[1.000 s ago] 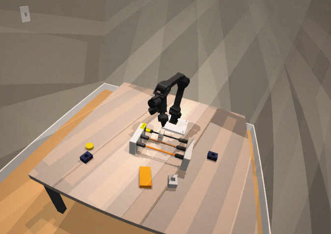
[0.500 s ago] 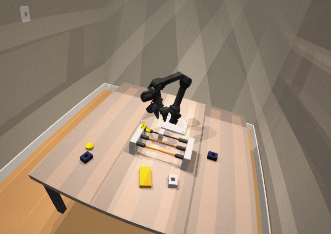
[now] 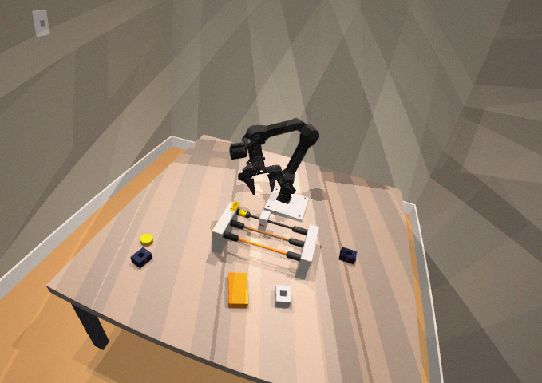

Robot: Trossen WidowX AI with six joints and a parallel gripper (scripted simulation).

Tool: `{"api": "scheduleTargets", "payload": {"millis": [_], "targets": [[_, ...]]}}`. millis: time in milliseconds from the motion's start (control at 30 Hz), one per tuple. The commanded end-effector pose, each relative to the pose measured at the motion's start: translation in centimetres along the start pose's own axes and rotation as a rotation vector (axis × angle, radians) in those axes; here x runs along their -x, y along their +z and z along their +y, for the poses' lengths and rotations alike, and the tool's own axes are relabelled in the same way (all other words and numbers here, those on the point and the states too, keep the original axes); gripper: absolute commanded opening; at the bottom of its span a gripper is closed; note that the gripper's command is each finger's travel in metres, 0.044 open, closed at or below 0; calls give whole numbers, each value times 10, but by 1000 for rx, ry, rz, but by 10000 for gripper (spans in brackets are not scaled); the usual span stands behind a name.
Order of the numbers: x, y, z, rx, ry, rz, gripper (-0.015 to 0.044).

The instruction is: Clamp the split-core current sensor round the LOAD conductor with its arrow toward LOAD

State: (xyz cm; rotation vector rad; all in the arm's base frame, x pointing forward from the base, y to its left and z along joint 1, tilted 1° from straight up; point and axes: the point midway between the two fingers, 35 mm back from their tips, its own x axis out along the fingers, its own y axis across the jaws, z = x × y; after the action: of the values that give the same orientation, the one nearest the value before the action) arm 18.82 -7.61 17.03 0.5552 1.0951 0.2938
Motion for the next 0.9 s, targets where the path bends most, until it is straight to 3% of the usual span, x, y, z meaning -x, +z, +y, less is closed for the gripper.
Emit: {"api": "scheduleTargets", "payload": {"millis": [0,133,867], "targets": [[19,-11,-10,599,-63,-367,440],[22,-12,-11,707,-101,-404,440],[19,-11,-10,613,-61,-350,440]]}}
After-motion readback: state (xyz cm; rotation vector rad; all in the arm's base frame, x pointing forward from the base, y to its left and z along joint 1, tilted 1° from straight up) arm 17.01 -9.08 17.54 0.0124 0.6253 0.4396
